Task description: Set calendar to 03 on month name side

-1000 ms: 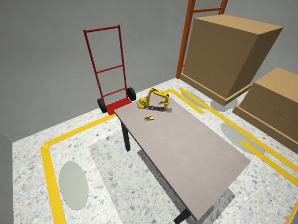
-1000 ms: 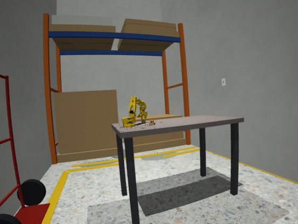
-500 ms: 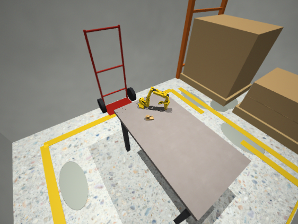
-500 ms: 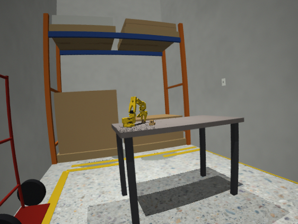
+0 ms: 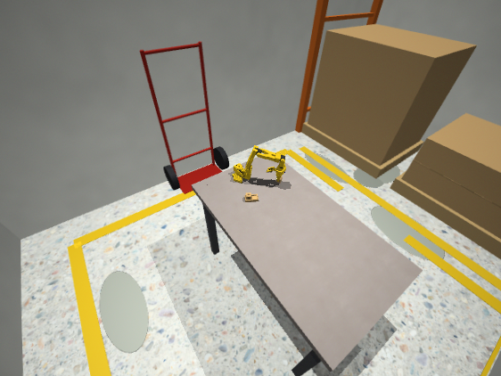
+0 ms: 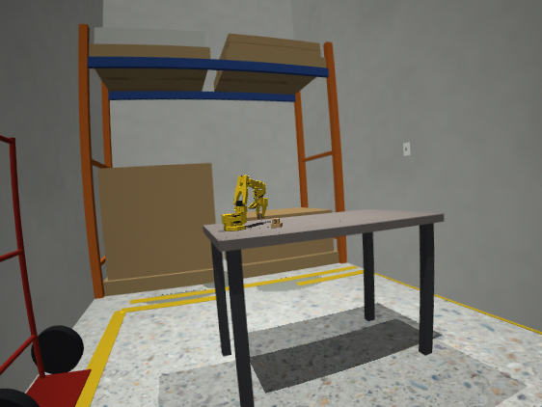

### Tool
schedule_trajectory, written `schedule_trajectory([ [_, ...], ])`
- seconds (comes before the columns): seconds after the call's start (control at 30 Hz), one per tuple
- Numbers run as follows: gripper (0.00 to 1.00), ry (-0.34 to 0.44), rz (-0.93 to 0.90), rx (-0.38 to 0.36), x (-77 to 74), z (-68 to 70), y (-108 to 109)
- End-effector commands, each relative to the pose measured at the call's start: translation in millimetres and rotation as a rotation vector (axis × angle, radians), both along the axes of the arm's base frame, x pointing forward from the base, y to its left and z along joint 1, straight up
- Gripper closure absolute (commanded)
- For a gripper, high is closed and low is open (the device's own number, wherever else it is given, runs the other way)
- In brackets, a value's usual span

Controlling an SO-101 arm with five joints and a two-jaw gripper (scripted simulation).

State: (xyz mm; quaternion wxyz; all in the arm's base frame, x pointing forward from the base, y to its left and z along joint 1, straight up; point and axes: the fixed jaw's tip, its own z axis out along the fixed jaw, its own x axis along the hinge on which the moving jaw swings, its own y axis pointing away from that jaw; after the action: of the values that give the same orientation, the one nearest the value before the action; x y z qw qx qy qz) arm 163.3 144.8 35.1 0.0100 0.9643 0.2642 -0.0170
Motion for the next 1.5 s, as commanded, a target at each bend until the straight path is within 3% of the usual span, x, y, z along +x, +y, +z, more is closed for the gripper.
schedule_trajectory([
  [0.0, 1.0, -0.052, -0.001, 0.051, 6.0, 25.2, 4],
  [0.27, 1.0, -0.052, -0.001, 0.051, 5.2, 35.6, 2],
  [1.47, 1.0, -0.052, -0.035, 0.051, 4.9, 35.7, 2],
])
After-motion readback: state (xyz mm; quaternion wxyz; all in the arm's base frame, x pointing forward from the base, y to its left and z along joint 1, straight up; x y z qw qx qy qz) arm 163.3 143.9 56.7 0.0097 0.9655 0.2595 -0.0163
